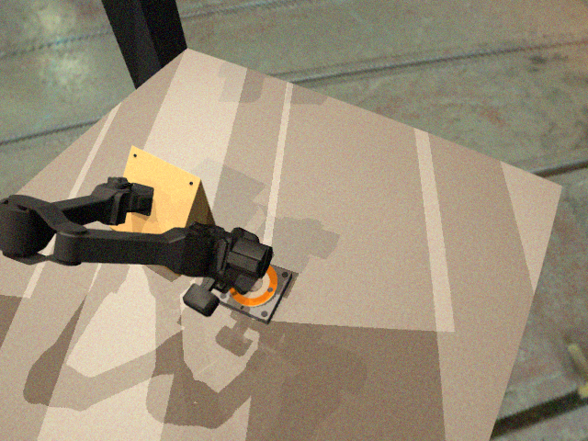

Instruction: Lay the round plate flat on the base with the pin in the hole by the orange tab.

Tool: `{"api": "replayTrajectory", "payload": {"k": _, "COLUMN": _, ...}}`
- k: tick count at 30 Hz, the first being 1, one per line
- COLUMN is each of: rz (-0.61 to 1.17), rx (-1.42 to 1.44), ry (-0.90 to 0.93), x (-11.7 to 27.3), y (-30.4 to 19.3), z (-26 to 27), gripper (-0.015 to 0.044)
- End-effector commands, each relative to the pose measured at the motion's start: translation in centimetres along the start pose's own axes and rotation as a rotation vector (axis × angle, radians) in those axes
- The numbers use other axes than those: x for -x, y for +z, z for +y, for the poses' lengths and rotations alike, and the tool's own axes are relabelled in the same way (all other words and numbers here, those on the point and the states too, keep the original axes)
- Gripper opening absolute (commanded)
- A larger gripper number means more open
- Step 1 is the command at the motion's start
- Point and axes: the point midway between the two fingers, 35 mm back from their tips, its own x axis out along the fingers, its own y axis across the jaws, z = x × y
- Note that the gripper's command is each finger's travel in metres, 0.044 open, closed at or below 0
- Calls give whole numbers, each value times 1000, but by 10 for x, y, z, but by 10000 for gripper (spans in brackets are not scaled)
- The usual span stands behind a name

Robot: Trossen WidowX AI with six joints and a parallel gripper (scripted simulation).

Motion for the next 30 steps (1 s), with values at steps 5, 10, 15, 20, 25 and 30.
{"api": "replayTrajectory", "payload": {"k": 5, "rz": -14, "rx": -21, "ry": -16, "x": 0, "y": 8, "z": -7, "gripper": 0}}
{"api": "replayTrajectory", "payload": {"k": 10, "rz": -14, "rx": -21, "ry": -16, "x": 0, "y": 9, "z": -8, "gripper": 0}}
{"api": "replayTrajectory", "payload": {"k": 15, "rz": -14, "rx": -21, "ry": -16, "x": 0, "y": 11, "z": -9, "gripper": 0}}
{"api": "replayTrajectory", "payload": {"k": 20, "rz": -14, "rx": -21, "ry": -16, "x": 1, "y": 16, "z": -11, "gripper": 0}}
{"api": "replayTrajectory", "payload": {"k": 25, "rz": -14, "rx": -21, "ry": -16, "x": 1, "y": 19, "z": -12, "gripper": 0}}
{"api": "replayTrajectory", "payload": {"k": 30, "rz": -14, "rx": -21, "ry": -16, "x": 1, "y": 19, "z": -12, "gripper": 0}}
